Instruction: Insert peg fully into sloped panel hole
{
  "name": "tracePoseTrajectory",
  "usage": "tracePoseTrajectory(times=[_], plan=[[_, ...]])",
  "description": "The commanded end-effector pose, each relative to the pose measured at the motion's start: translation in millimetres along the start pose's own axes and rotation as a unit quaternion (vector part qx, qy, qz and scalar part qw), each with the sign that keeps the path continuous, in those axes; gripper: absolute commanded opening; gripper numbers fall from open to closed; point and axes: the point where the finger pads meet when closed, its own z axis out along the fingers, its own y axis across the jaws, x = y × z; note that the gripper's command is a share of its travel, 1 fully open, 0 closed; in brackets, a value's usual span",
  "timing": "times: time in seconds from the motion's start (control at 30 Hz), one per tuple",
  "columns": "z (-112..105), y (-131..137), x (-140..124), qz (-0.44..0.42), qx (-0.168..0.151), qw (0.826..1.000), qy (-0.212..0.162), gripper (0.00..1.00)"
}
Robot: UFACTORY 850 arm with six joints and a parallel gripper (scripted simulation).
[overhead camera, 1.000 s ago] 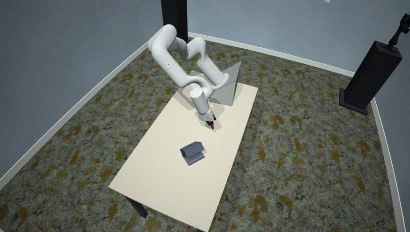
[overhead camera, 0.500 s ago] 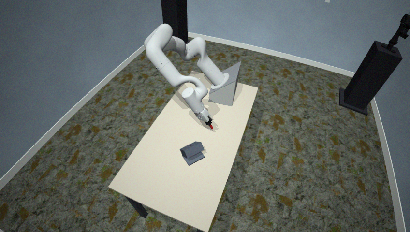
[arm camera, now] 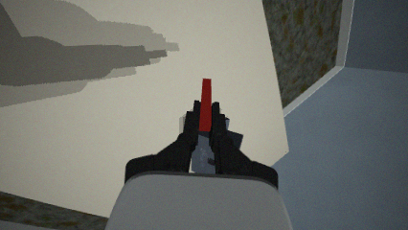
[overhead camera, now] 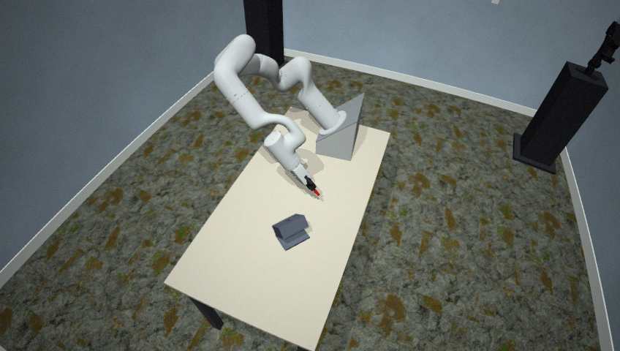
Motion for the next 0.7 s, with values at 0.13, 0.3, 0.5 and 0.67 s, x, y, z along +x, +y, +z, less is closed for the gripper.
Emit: tracePoseTrajectory(times=[0.13,0.3,0.5,0.67], plan=[[-9,2,-8,0.073,-0.034,0.997,0.003,0.0],[-15,3,-13,0.124,-0.057,0.991,0.005,0.0],[-22,4,-20,0.174,-0.08,0.981,0.007,0.0],[-28,4,-26,0.214,-0.098,0.972,0.009,0.0]])
